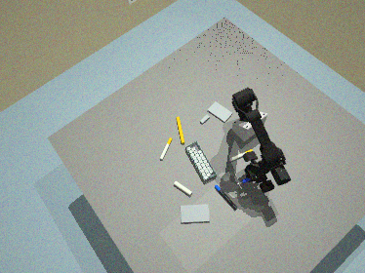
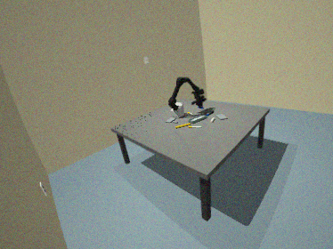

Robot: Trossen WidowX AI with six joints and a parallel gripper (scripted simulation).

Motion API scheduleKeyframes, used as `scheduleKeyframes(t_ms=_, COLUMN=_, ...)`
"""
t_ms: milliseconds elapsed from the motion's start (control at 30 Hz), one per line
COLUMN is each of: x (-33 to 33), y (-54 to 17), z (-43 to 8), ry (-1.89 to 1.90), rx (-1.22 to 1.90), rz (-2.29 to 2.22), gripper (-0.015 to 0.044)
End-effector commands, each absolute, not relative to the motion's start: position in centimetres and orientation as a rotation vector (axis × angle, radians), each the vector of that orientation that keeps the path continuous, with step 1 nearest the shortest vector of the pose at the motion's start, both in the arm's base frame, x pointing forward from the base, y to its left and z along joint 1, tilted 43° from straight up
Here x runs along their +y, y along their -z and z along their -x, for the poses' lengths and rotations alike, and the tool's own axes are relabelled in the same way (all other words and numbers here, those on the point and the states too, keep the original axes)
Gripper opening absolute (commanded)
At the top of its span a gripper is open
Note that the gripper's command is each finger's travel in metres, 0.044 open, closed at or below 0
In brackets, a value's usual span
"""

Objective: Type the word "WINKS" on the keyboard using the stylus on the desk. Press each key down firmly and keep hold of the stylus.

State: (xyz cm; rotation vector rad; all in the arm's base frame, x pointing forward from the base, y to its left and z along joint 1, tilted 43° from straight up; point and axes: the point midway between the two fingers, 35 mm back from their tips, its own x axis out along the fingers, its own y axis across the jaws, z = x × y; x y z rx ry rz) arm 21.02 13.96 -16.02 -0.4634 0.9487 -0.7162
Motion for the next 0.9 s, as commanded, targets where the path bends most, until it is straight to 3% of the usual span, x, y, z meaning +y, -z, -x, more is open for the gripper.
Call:
scheduleKeyframes(t_ms=0, x=13.6, y=15.7, z=-21.4, ry=0.746, rx=0.977, rz=0.441, gripper=0.0)
scheduleKeyframes(t_ms=867, x=8.2, y=10.1, z=-26.9, ry=1.017, rx=1.389, rz=0.075, gripper=0.0)
